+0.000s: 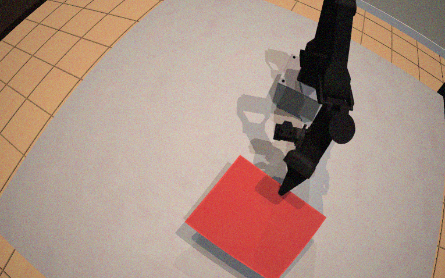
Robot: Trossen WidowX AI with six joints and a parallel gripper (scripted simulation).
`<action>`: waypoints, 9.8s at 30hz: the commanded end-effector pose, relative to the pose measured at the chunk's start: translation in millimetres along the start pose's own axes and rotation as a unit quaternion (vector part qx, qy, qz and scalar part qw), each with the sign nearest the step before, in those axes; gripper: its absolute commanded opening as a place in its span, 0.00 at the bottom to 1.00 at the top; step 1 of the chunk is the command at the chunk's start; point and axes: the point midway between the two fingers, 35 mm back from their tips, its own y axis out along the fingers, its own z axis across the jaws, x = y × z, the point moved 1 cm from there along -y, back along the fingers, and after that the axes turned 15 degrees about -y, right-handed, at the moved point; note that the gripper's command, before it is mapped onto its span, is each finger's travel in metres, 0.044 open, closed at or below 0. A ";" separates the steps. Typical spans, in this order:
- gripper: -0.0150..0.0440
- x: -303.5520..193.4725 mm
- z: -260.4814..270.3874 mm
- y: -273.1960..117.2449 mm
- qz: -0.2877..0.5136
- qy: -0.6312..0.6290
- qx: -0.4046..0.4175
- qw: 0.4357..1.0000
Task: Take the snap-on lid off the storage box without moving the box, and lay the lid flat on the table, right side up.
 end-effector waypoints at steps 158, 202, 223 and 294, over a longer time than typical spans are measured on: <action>0.25 151.0 70.1 -57.2 -0.002 -0.006 0.001 1.000; 0.25 234.4 42.4 -65.3 -0.004 -0.009 0.000 1.000; 0.25 274.1 29.3 -69.4 -0.005 -0.011 -0.001 1.000; 0.25 340.5 -14.5 -60.8 -0.007 -0.014 -0.002 1.000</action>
